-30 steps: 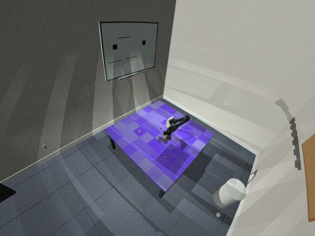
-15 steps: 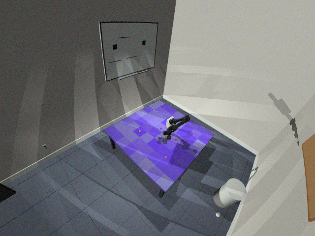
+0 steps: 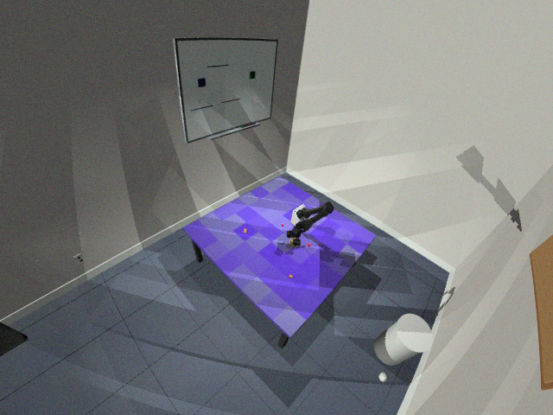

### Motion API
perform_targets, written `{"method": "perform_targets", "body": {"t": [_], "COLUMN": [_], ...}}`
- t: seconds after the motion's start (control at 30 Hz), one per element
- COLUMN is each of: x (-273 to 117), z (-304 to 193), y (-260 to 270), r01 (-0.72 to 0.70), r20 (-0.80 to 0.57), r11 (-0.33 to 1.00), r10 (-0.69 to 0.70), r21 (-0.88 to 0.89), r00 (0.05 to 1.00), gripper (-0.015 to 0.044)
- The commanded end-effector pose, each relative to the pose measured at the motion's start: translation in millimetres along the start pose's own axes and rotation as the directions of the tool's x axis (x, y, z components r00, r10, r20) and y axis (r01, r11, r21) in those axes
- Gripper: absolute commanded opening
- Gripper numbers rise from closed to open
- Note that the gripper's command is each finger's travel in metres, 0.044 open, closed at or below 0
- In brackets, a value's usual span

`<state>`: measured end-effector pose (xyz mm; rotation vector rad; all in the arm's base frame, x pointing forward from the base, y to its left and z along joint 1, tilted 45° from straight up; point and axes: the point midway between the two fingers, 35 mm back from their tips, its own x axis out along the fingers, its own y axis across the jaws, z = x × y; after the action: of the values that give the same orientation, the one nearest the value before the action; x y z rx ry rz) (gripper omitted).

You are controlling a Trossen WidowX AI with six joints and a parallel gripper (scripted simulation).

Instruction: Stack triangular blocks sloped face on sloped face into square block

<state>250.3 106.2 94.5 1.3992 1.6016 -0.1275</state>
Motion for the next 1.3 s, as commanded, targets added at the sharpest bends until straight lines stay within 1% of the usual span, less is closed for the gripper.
{"method": "perform_targets", "body": {"t": [0.0,0.1,0.27,0.33,1.27], "x": [0.0,-18.6,-89.3,-107.4,-103.7], "z": [0.0,4.1,4.7,1.3,2.5], "y": [0.0,1.6,1.1,0.0,1.1], "r01": [0.0,0.006,0.01,0.005,-0.001], "r20": [0.0,0.008,0.009,0.003,0.014], "r11": [1.0,1.0,1.0,1.0,1.0], "r10": [0.0,-0.006,-0.01,-0.005,0.001], "r21": [0.0,0.0,0.001,0.001,0.0], "r00": [1.0,1.0,1.0,1.0,1.0], "gripper": [0.044,0.044,0.044,0.044,0.044]}}
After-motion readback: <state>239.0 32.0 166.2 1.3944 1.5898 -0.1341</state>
